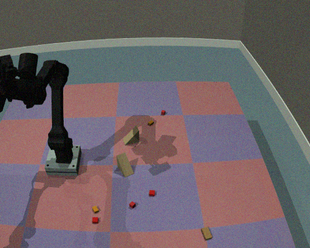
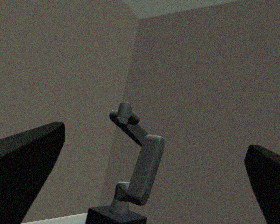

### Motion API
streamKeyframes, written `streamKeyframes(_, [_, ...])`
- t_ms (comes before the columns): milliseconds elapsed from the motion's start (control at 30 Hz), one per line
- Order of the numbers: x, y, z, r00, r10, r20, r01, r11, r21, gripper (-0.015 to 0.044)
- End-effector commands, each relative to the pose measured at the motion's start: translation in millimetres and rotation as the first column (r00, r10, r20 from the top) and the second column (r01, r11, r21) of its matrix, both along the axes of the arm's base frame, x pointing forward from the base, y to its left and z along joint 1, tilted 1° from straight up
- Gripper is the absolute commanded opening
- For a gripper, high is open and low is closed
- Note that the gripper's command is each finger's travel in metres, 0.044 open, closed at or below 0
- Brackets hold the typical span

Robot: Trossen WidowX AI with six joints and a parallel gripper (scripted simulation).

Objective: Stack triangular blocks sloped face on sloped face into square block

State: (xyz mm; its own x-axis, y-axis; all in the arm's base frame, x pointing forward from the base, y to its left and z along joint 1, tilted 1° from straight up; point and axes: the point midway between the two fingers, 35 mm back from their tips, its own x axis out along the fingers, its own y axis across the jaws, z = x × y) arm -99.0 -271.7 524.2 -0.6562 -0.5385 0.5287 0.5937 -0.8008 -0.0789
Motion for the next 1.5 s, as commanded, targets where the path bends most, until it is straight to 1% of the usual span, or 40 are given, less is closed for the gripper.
streamKeyframes(0, [47.4,-41.5,-10.5,0.977,0.211,-0.004,-0.21,0.973,0.099,0.044])
streamKeyframes(67, [64.2,-53.6,-16.3,0.962,0.272,0.002,-0.27,0.953,0.135,0.044])
streamKeyframes(167, [100.6,-74.2,-29.2,0.922,0.387,0.022,-0.383,0.901,0.201,0.044])
streamKeyframes(367, [183.3,-99.9,-59.9,0.8,0.594,0.08,-0.584,0.741,0.332,0.044])
streamKeyframes(533, [260.7,-107.9,-95.0,0.666,0.731,0.15,-0.699,0.541,0.468,0.044])
streamKeyframes(700, [337.4,-95.1,-134.5,0.519,0.82,0.239,-0.752,0.306,0.584,0.044])
streamKeyframes(933, [431.5,-40.7,-188.3,0.312,0.88,0.358,-0.712,-0.033,0.701,0.044])
streamKeyframes(1100, [481.6,13.5,-225.6,0.197,0.872,0.448,-0.618,-0.244,0.747,0.044])
streamKeyframes(1300, [523.6,94.8,-271.0,0.111,0.824,0.556,-0.448,-0.458,0.768,0.044])
streamKeyframes(1467, [539.9,166.1,-309.2,0.092,0.767,0.635,-0.254,-0.598,0.76,0.044])
